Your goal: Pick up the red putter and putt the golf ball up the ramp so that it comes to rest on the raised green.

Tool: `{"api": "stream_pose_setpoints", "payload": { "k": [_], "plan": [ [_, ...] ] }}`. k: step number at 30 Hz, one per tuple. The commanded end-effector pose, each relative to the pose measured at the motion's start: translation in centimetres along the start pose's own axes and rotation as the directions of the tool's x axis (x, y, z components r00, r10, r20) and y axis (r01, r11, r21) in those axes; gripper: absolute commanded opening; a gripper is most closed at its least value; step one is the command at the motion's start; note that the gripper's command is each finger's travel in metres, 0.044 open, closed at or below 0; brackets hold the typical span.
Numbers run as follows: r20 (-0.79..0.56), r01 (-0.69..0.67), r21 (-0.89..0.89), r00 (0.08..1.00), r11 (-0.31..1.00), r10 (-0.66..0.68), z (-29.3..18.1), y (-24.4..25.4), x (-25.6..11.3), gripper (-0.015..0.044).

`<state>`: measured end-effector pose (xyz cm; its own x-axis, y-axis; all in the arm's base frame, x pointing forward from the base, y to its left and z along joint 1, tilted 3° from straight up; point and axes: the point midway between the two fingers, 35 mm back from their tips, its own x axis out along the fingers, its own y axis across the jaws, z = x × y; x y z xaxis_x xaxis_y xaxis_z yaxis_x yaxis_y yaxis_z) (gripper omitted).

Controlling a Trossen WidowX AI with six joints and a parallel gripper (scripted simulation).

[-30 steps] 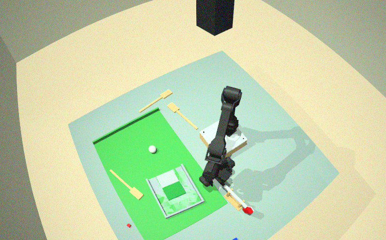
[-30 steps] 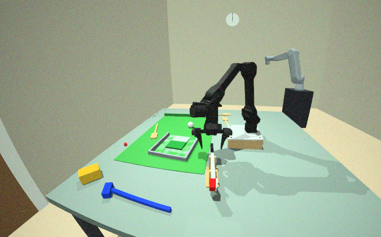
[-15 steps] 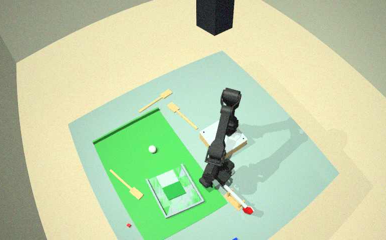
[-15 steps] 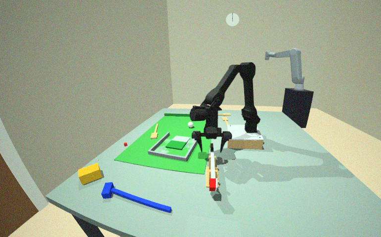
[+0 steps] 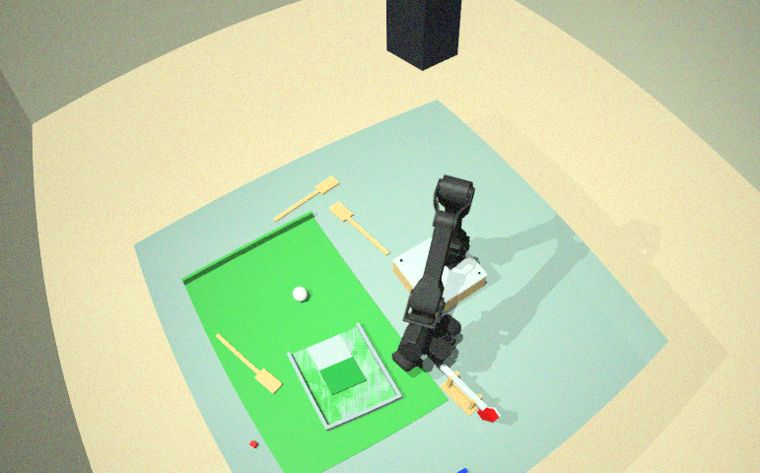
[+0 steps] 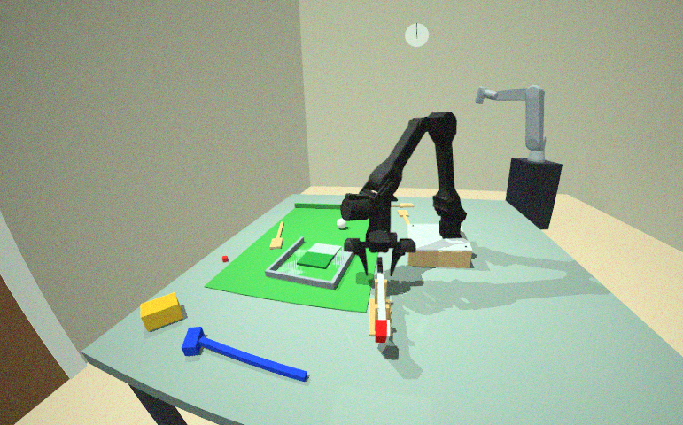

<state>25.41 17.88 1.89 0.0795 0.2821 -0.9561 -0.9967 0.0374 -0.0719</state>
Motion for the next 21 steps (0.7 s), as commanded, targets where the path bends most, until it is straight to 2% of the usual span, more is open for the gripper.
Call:
{"api": "stream_pose_setpoints", "payload": {
  "k": [1, 7, 14, 21],
  "plan": [
    [0.0, 0.0, 0.0, 1.0, 1.0, 0.0, 0.0, 0.0, 0.0, 0.0204],
    [0.0, 0.0, 0.0, 1.0, 1.0, 0.0, 0.0, 0.0, 0.0, 0.0046],
    [0.0, 0.0, 0.0, 1.0, 1.0, 0.0, 0.0, 0.0, 0.0, 0.0],
    [0.001, 0.001, 0.0, 1.0, 1.0, -0.001, 0.9, -0.4, -2.6, 0.0]
  ]
}}
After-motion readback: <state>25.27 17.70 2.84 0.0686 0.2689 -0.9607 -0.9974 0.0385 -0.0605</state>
